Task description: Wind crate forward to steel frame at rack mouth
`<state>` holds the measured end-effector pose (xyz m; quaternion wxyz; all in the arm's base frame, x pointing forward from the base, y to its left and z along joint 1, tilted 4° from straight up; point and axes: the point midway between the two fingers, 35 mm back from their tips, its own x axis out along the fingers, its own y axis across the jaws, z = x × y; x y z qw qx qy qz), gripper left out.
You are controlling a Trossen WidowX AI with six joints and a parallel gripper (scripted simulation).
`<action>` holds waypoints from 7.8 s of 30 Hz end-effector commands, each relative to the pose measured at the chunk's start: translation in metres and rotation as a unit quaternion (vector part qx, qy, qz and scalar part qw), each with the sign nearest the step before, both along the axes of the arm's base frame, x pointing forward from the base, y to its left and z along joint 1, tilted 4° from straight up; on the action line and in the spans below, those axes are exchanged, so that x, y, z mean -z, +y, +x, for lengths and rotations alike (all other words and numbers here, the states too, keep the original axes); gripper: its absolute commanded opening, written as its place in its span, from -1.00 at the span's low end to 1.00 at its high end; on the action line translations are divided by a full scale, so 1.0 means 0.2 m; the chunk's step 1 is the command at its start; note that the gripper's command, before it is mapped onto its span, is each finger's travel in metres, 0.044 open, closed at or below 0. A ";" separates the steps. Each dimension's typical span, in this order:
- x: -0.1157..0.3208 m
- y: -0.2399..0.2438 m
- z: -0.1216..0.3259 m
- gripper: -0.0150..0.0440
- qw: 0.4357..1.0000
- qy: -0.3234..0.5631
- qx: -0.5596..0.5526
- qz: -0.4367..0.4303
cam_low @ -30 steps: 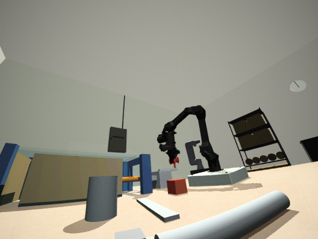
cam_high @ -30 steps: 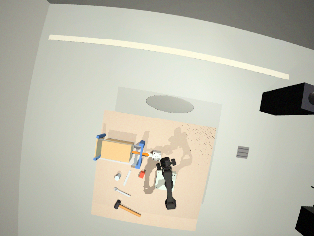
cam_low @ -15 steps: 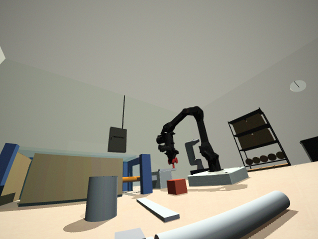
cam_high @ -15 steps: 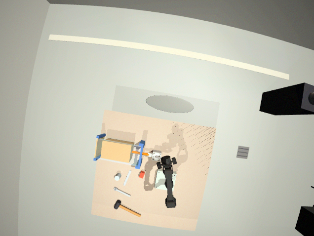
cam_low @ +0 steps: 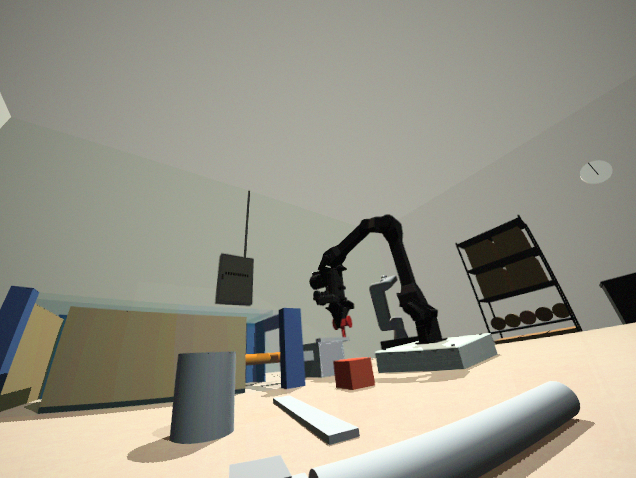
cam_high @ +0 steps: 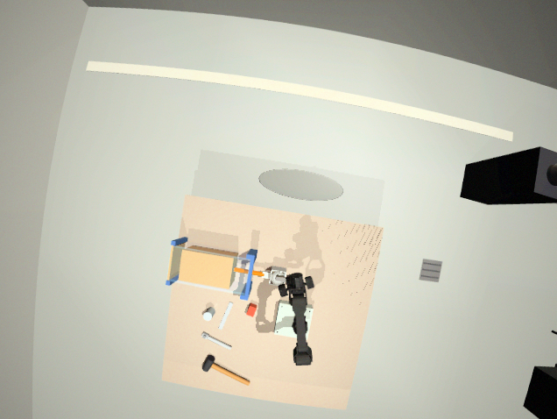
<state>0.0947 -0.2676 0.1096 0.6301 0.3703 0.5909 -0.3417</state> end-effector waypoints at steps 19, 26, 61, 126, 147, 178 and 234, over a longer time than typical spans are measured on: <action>0.06 -0.19 0.08 -0.49 1.000 0.005 -0.002 0.004; 0.06 -0.22 0.11 -0.49 1.000 0.005 -0.002 0.004; 0.05 -0.28 0.16 -0.49 1.000 0.004 -0.002 0.003; 0.04 -0.38 0.39 -0.49 1.000 0.002 -0.002 0.002; 0.03 -0.39 0.51 -0.49 1.000 0.001 -0.002 0.002; 0.02 -0.37 0.63 -0.49 1.000 0.000 -0.002 0.002; 0.02 -0.36 0.66 -0.49 1.000 0.000 -0.002 0.002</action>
